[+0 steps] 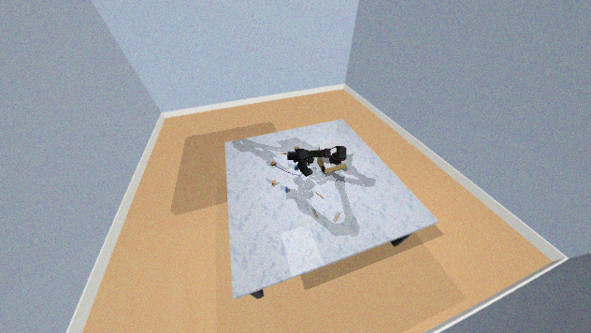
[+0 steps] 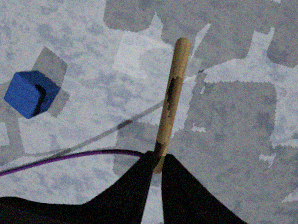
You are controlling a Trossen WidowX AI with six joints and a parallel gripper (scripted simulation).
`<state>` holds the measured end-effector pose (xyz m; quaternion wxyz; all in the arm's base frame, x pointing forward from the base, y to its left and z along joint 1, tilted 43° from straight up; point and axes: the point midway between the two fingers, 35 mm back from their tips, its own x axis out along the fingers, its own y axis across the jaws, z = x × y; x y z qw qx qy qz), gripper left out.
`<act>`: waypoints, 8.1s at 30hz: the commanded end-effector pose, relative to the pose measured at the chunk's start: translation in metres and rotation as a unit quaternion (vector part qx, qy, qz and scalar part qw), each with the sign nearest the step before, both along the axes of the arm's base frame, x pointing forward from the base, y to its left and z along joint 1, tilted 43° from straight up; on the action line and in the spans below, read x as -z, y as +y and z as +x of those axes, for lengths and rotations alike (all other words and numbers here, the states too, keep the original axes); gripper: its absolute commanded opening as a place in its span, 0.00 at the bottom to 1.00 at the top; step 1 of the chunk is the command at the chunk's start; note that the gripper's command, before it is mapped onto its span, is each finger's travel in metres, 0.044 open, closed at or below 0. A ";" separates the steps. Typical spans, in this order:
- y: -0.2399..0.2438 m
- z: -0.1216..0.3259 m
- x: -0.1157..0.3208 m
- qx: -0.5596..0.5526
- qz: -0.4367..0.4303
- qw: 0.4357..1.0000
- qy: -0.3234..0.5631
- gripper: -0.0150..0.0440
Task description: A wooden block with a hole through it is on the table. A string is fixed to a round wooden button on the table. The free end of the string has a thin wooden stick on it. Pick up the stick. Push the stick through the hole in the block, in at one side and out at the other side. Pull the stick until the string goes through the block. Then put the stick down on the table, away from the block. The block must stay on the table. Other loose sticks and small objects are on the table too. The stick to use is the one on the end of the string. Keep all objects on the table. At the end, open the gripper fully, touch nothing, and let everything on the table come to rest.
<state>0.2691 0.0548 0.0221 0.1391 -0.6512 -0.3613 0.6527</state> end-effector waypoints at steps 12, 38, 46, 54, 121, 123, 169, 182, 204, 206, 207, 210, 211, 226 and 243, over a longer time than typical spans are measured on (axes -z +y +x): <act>-0.015 0.013 -0.005 -0.016 -0.014 1.000 0.017 0.25; -0.042 0.032 -0.014 -0.051 -0.030 0.997 0.049 0.25; -0.051 0.037 -0.018 -0.062 -0.033 0.996 0.062 0.25; -0.060 0.041 -0.022 -0.074 -0.035 0.994 0.074 0.25; -0.042 0.091 -0.053 -0.437 -0.058 0.857 -0.266 0.25; -0.042 0.091 -0.053 -0.439 -0.058 0.856 -0.268 0.25; -0.020 0.093 -0.006 -0.392 0.014 0.865 -0.312 0.25; -0.013 0.092 0.009 -0.376 0.038 0.865 -0.330 0.25; -0.001 0.091 0.018 -0.361 0.062 0.863 -0.348 0.25; 0.001 0.092 0.017 -0.361 0.062 0.863 -0.349 0.25; 0.002 0.092 0.016 -0.361 0.062 0.863 -0.349 0.25; 0.004 0.093 0.014 -0.361 0.062 0.863 -0.349 0.25; 0.005 0.094 0.013 -0.361 0.062 0.863 -0.349 0.25; 0.019 0.098 0.001 -0.360 0.062 0.863 -0.349 0.25; 0.035 0.103 -0.013 -0.360 0.063 0.863 -0.349 0.25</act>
